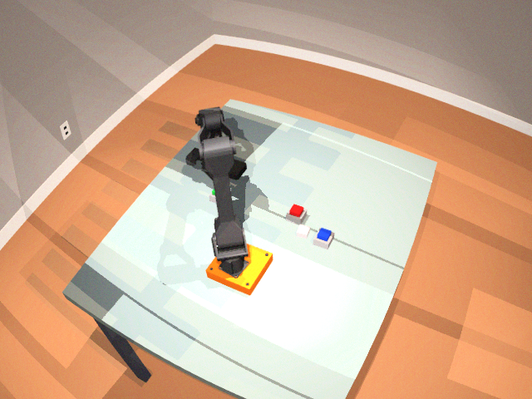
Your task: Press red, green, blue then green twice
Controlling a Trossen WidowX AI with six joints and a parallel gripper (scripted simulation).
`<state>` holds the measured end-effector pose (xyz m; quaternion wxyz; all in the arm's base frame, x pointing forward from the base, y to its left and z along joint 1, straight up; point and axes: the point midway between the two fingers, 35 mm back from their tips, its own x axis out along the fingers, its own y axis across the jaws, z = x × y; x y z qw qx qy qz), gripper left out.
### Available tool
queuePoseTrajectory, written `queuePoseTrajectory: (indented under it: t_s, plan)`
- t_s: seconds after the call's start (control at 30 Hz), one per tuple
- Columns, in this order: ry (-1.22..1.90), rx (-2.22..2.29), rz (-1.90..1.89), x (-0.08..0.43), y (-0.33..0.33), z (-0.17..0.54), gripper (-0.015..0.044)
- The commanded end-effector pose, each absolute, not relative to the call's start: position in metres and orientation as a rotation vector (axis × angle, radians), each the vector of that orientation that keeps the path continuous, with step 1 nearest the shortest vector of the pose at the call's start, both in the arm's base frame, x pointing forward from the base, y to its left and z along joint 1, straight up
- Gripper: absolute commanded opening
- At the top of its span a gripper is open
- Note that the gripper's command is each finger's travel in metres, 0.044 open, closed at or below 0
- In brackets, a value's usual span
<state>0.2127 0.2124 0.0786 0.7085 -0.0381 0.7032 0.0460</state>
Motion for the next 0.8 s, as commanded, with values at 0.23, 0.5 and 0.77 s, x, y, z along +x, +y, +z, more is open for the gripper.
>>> queuePoseTrajectory:
  t_s: [0.23, 0.5, 0.77]
  plan:
    - [1.548, -0.075, 0.105, 0.214, 0.214, 0.062, 0.002]
    - [1.548, -0.075, 0.105, 0.214, 0.214, 0.049, 0.002]
    - [1.548, -0.075, 0.105, 0.214, 0.214, 0.039, 0.002]
